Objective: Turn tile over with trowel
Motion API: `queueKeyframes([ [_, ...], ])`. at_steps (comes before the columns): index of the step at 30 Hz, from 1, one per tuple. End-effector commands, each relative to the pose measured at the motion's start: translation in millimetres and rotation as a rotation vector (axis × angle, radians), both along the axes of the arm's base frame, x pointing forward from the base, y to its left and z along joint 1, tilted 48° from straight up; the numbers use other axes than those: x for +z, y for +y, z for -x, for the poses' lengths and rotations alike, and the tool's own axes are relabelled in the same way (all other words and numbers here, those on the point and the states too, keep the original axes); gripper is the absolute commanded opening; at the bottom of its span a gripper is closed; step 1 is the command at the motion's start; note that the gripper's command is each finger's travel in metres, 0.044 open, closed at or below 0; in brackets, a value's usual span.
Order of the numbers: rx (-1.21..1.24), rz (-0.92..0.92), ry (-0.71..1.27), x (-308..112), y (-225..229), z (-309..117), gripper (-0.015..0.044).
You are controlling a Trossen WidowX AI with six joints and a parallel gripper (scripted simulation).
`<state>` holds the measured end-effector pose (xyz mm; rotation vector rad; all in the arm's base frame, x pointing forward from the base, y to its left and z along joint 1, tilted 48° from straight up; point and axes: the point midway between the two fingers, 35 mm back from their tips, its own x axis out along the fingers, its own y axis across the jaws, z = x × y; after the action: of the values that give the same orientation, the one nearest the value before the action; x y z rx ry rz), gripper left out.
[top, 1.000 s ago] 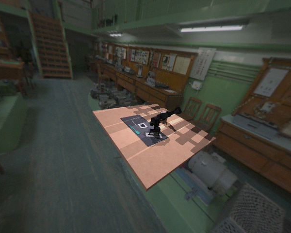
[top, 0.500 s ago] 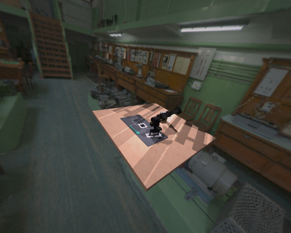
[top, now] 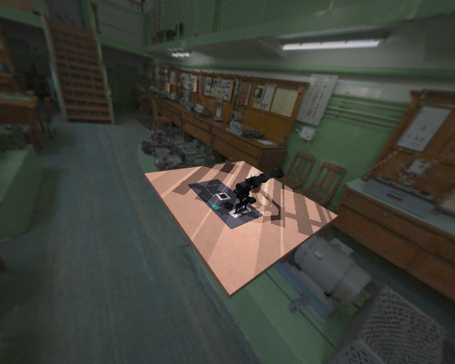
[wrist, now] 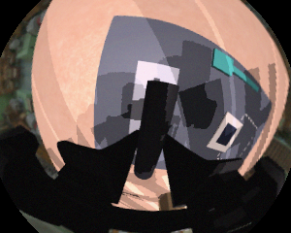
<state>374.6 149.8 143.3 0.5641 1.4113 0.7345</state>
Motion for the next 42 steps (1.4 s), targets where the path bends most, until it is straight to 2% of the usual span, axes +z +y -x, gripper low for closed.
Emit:
queueKeyframes([
  [1, 0.082, 0.001, -0.091, -0.2, 1.1, 0.0, 0.0130],
  [14, 0.340, 0.004, -0.378, -0.2, 1.2, 0.0, 0.0130],
  [20, 0.353, 0.004, -0.393, -0.2, 1.2, 0.0, 0.0130],
  [25, 0.353, 0.004, -0.393, -0.2, 1.2, 0.0, 0.0261],
  [26, 0.353, 0.004, -0.393, -0.2, 1.2, 0.0, 0.0270],
  [42, 0.353, 0.004, -0.393, -0.2, 1.2, 0.0, 0.0270],
])
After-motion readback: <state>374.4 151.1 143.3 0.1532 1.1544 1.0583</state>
